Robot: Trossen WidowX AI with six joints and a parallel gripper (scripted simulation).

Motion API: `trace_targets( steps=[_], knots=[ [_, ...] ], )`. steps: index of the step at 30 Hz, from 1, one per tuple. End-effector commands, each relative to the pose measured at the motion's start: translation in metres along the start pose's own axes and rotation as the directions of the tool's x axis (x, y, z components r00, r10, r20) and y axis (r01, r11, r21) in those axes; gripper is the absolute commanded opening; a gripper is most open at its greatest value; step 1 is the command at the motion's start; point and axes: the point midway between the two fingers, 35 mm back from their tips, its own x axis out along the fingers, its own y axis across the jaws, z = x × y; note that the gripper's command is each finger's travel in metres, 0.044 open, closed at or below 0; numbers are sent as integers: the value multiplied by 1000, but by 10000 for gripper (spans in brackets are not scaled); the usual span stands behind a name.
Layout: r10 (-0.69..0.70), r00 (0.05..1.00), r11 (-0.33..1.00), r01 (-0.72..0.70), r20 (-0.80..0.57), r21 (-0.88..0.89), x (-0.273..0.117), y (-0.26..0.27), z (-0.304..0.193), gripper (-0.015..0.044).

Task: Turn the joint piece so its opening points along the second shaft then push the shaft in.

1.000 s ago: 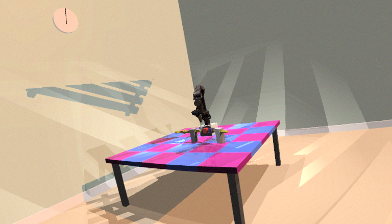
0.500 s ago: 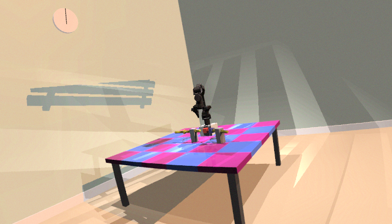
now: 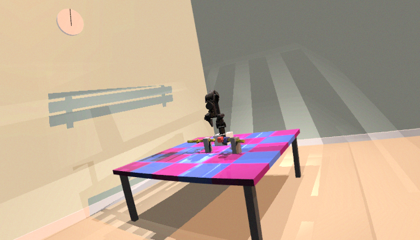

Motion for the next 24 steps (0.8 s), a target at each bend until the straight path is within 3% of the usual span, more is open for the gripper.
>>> trace_targets(
  steps=[1,12,24],
  knots=[
    [40,999,990,-37,-22,133,5,-8,3,440],
    [151,986,873,-101,-67,478,20,-31,9,440],
    [282,956,613,-116,-80,781,33,-55,14,440]
  ],
)
